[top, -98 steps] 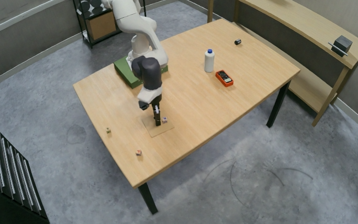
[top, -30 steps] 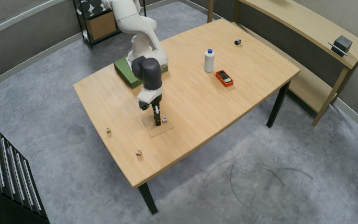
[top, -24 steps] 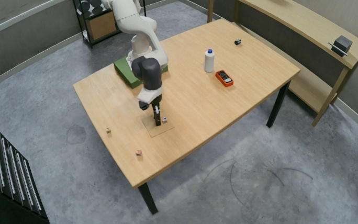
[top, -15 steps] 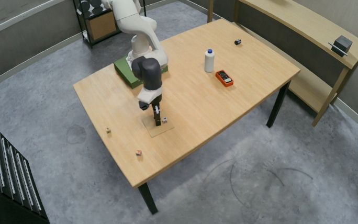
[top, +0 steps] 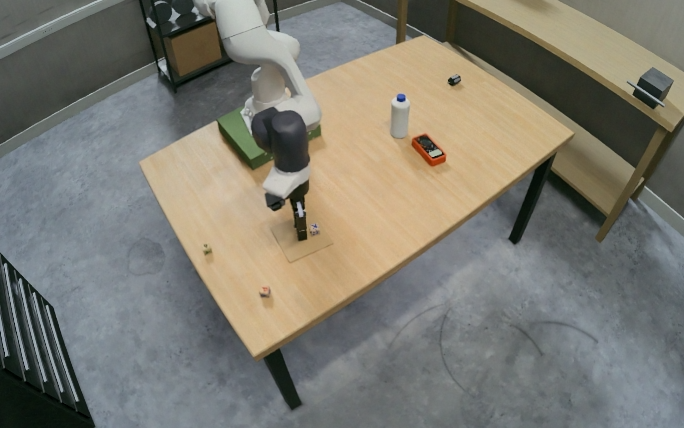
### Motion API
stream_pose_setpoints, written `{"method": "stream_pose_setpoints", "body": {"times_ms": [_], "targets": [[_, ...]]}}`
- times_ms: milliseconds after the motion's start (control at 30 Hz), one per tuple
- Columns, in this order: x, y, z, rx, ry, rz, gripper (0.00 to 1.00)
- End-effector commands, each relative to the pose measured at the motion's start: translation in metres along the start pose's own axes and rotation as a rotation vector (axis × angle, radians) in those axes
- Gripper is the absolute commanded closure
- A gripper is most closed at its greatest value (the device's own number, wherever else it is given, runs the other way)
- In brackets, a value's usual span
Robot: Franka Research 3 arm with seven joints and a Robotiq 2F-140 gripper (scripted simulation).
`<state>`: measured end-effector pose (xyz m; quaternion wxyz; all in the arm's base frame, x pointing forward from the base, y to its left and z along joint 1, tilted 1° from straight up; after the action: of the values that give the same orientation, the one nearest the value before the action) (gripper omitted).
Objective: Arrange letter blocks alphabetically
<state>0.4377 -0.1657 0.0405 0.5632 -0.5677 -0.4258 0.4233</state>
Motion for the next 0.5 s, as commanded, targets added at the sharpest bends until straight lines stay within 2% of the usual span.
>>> {"method": "stream_pose_setpoints", "body": {"times_ms": [0,467], "targets": [[0.0004,0.0,-0.0006,-0.002,0.003,-0.001,0.76],[0.0004,0.0,-0.0006,-0.002,0.003,-0.001,0.68]]}}
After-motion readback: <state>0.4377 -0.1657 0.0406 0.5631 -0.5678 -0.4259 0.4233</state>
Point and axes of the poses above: the point where the finger pads meet when closed, its own y axis out along the fingers, its own z axis across the jaws, x = y × z, the point moved 5 cm from there along -y, back along the fingers, and after that the axes turned 5 degrees about -y, right-handed, at the moved point
